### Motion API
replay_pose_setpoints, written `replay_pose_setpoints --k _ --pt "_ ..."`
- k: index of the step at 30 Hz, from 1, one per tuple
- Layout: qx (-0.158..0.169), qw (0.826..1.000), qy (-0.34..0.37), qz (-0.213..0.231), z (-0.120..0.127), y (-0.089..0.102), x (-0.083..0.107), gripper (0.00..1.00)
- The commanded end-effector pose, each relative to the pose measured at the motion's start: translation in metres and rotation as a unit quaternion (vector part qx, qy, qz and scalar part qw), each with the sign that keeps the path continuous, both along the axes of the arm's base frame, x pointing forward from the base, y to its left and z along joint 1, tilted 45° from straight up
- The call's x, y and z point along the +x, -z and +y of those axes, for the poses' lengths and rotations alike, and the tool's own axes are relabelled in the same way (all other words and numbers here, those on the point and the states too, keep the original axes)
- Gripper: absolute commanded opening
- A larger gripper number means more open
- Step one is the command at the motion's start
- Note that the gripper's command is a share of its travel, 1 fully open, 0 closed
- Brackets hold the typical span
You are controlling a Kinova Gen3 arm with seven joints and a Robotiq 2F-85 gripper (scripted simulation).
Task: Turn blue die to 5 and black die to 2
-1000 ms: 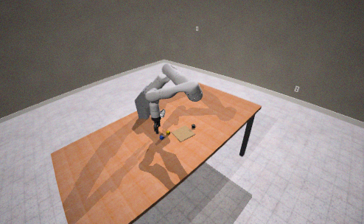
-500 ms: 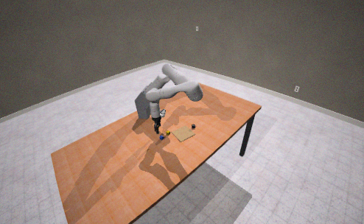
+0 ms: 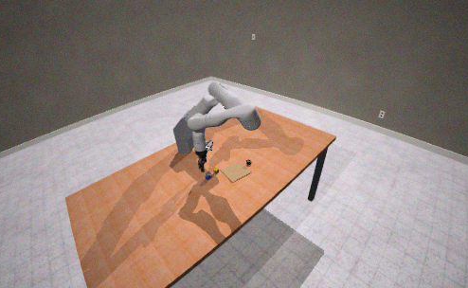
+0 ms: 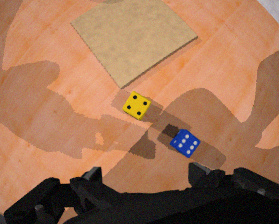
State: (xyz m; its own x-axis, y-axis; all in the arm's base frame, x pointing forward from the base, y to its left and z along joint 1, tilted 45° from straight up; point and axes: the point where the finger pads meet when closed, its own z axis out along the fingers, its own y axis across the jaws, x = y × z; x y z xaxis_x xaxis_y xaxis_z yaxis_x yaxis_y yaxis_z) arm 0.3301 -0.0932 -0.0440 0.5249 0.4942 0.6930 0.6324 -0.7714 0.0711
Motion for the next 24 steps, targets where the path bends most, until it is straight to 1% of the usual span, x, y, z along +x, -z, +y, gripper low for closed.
replay_pose_setpoints --k 1,18,24 --pt "-0.001 1.0 0.0 -0.005 0.0007 -0.0024 0.0027 1.0" --pt "-0.001 1.0 0.0 -0.005 0.0007 -0.0025 0.0026 1.0" --pt "-0.001 1.0 0.0 -0.005 -0.0011 -0.0057 0.0 1.0"
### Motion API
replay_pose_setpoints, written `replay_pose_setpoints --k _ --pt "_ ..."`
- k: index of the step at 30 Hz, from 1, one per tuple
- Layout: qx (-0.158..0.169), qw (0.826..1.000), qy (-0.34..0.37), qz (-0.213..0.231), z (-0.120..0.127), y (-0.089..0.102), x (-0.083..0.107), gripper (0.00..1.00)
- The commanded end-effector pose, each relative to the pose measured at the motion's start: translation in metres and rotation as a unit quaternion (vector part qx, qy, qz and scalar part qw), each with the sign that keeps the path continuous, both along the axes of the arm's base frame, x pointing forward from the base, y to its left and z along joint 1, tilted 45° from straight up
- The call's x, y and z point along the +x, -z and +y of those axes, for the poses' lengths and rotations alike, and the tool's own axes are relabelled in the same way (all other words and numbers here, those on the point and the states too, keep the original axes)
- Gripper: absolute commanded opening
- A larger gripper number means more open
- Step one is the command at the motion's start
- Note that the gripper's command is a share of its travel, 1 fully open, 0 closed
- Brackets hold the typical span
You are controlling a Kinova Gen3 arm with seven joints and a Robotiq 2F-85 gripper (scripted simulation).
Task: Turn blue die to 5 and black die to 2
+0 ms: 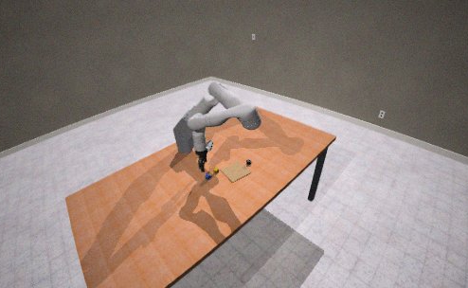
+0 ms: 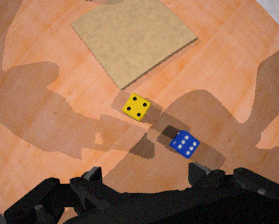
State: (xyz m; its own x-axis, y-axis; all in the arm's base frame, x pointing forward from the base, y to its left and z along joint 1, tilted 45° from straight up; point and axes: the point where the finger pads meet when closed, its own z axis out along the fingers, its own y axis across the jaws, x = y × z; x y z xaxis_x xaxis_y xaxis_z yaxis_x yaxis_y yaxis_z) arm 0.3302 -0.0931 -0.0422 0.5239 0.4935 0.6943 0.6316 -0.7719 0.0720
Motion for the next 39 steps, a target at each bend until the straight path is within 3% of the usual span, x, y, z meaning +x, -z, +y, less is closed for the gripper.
replay_pose_setpoints --k 1,26,39 --pt "-0.001 1.0 0.0 -0.004 -0.001 -0.004 0.0 1.0" --pt "-0.001 1.0 0.0 -0.004 -0.036 -0.067 -0.051 1.0" --pt "-0.001 1.0 0.0 -0.004 -0.041 -0.075 -0.058 1.0"
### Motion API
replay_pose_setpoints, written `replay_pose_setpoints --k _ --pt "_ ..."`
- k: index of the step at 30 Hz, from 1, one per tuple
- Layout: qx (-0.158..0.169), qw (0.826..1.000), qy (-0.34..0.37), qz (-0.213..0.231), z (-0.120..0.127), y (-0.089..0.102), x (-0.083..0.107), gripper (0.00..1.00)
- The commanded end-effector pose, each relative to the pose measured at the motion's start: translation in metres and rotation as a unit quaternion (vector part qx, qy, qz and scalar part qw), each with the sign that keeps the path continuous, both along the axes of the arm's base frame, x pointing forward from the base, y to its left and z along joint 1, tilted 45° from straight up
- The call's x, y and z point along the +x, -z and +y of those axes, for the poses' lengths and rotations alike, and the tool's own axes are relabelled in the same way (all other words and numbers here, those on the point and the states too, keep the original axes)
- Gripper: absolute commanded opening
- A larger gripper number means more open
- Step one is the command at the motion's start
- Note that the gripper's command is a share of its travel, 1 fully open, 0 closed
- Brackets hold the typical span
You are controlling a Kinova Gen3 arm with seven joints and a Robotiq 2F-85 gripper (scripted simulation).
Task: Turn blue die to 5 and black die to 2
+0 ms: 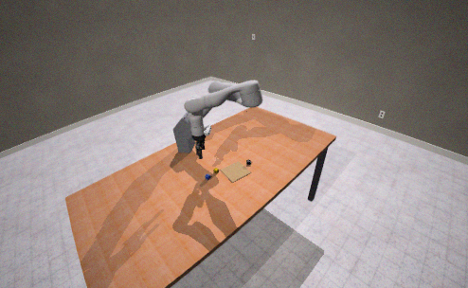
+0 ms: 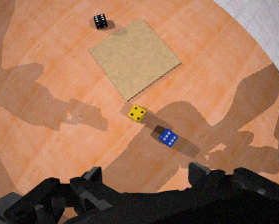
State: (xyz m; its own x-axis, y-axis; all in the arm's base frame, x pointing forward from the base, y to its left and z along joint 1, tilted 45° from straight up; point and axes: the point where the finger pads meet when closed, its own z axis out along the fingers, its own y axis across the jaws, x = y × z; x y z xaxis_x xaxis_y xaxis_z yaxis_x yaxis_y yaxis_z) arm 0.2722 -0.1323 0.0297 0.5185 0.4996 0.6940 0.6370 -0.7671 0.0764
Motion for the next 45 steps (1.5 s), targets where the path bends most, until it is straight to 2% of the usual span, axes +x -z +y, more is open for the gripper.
replay_pose_setpoints --k 1,13,17,28,30,37,45 --pt "0.001 1.0 0.004 -0.003 -0.002 -0.003 0.0 1.0" --pt "0.01 1.0 0.007 -0.007 0.006 -0.01 0.01 1.0" --pt "0.021 1.0 0.011 -0.013 0.015 -0.02 0.02 1.0" --pt "0.053 0.998 0.013 -0.027 0.061 -0.071 0.059 1.0" --pt "0.053 0.998 0.013 -0.027 0.061 -0.071 0.059 1.0" --pt "0.053 0.998 0.005 -0.024 0.099 -0.107 0.073 1.0" --pt "0.031 0.999 -0.004 -0.011 0.134 -0.133 0.072 1.0"
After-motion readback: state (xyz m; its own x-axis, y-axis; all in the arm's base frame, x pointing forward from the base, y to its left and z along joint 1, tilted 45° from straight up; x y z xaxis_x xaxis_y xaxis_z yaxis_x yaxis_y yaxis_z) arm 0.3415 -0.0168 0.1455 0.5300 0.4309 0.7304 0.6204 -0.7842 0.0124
